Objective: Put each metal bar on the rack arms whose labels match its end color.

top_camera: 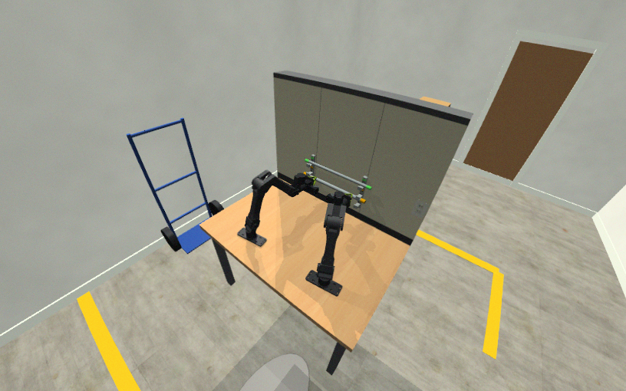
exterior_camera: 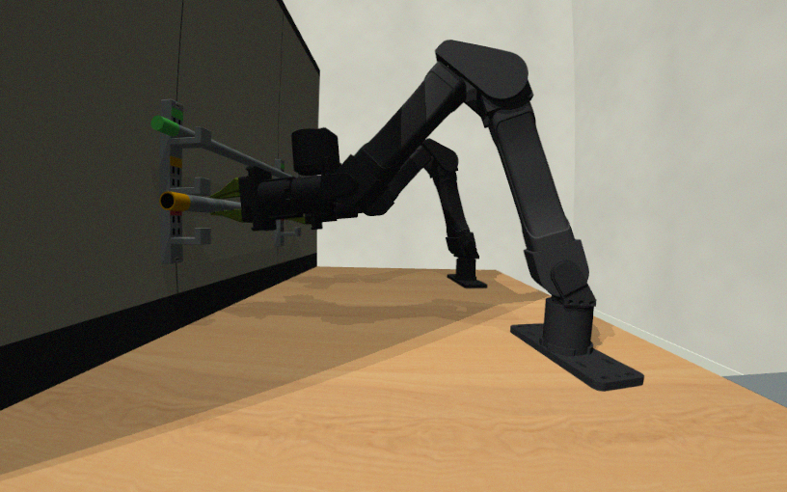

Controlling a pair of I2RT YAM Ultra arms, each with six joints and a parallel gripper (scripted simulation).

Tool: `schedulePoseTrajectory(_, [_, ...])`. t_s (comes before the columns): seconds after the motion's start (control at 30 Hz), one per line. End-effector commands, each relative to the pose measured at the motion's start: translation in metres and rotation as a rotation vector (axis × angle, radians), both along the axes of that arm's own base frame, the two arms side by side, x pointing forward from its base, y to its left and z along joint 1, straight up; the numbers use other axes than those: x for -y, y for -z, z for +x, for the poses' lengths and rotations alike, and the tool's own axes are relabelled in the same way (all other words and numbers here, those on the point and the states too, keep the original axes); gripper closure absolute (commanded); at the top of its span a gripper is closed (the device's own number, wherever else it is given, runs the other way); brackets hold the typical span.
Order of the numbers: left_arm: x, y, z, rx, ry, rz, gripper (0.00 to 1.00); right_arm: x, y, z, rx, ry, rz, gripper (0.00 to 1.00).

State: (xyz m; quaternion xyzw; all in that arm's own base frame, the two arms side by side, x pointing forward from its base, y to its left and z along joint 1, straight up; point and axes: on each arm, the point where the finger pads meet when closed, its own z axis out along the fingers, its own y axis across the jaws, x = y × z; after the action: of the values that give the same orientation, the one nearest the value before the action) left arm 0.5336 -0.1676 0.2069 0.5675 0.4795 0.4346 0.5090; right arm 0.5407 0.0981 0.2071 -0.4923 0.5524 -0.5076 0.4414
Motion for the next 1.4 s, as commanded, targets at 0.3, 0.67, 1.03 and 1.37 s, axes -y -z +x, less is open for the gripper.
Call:
schedulePoseTrajectory(0.3, [-0.004,-0.035,-0.012,0.102,-0.002,-0.022,1.0,-0.001,-0.034,-0.012,0.095,0.008,0.0,1.0])
schedulePoseTrajectory(0.67, [-0.005,-0.031,-0.02,0.101,-0.002,-0.022,1.0,-0.002,-0.029,-0.02,0.095,0.008,-0.001,1.0])
schedulePoseTrajectory(1.03, [-0.007,-0.029,-0.03,0.101,-0.002,-0.022,1.0,-0.003,-0.026,-0.03,0.095,0.008,-0.001,1.0])
schedulePoseTrajectory(1.37, [-0.008,-0.027,-0.037,0.101,-0.002,-0.022,1.0,-0.004,-0.024,-0.037,0.095,0.008,-0.001,1.0])
